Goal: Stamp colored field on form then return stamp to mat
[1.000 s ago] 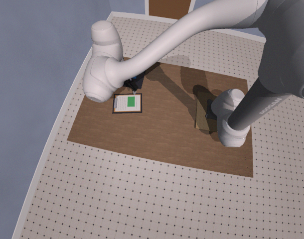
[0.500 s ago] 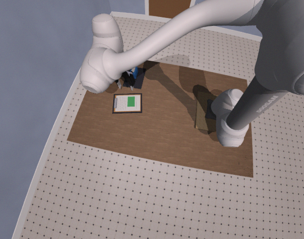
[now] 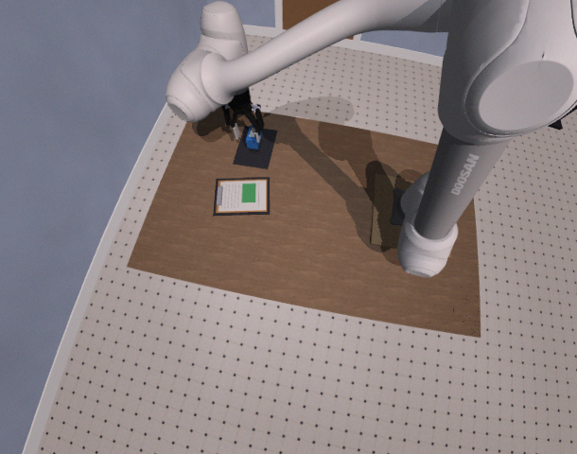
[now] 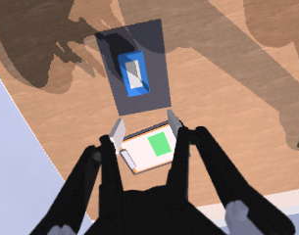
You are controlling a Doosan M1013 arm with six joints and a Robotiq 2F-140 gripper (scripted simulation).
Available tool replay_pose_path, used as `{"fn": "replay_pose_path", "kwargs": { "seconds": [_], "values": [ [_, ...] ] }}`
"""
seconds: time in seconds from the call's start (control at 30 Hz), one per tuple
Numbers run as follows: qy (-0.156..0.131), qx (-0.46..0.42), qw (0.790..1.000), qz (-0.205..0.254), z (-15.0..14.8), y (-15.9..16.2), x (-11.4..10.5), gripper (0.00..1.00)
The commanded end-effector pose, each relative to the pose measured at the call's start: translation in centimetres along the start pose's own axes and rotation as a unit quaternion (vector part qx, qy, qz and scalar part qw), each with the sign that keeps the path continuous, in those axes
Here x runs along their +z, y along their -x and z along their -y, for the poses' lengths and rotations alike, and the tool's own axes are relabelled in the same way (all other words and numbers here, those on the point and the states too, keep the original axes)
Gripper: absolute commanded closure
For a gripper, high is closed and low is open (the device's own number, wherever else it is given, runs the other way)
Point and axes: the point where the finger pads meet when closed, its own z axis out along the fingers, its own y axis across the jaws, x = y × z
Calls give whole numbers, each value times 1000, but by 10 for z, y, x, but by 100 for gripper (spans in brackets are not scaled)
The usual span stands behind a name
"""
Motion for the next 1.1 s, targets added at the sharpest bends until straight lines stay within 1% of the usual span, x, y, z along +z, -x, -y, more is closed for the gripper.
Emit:
{"fn": "replay_pose_path", "kwargs": {
  "seconds": [0.0, 0.1, 0.23, 0.73, 0.87, 0.93, 1.07],
  "values": [
    [0, -1, 1000, 1, 5, -41, 8, 45],
    [0, -1, 1000, 1, 7, -66, 13, 45],
    [0, -1, 1000, 1, 8, -79, 16, 45],
    [0, -1, 1000, 1, 8, -80, 17, 45],
    [0, -1, 1000, 1, 8, -80, 25, 45],
    [0, -1, 1000, 1, 8, -80, 25, 45],
    [0, -1, 1000, 1, 8, -80, 38, 45]
  ]
}}
